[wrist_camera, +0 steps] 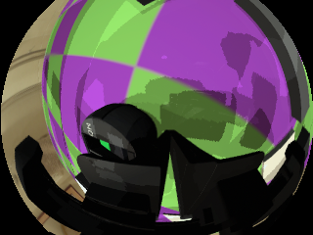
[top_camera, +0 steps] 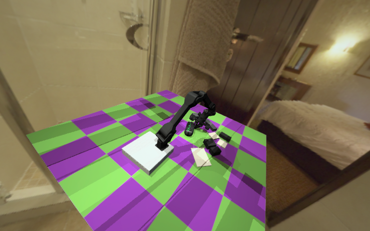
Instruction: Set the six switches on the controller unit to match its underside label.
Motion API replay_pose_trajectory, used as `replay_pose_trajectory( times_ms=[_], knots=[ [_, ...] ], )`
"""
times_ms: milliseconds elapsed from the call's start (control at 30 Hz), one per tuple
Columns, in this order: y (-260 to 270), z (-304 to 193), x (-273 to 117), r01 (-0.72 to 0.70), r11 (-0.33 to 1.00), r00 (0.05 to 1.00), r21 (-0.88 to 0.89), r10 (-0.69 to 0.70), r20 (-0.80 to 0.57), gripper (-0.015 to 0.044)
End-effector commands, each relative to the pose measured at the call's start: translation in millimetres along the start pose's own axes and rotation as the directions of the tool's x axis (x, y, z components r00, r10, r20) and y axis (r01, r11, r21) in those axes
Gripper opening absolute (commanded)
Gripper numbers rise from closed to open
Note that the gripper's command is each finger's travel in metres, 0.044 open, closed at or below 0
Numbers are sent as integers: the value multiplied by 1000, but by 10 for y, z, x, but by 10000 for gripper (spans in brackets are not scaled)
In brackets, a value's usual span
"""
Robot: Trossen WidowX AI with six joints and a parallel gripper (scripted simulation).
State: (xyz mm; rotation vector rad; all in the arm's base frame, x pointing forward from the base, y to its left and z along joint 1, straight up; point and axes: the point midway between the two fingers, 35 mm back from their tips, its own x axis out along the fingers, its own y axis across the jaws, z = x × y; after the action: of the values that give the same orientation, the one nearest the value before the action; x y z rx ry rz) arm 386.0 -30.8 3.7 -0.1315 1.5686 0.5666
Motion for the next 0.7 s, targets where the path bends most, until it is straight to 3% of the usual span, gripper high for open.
replay_pose_trajectory(
  times_ms=[0,667],
  knots=[
    [25,3,-7,-2,1000,1000,2,2,5,0],
    [196,8,46,-3,1000,1000,2,3,5,0]
  ],
)
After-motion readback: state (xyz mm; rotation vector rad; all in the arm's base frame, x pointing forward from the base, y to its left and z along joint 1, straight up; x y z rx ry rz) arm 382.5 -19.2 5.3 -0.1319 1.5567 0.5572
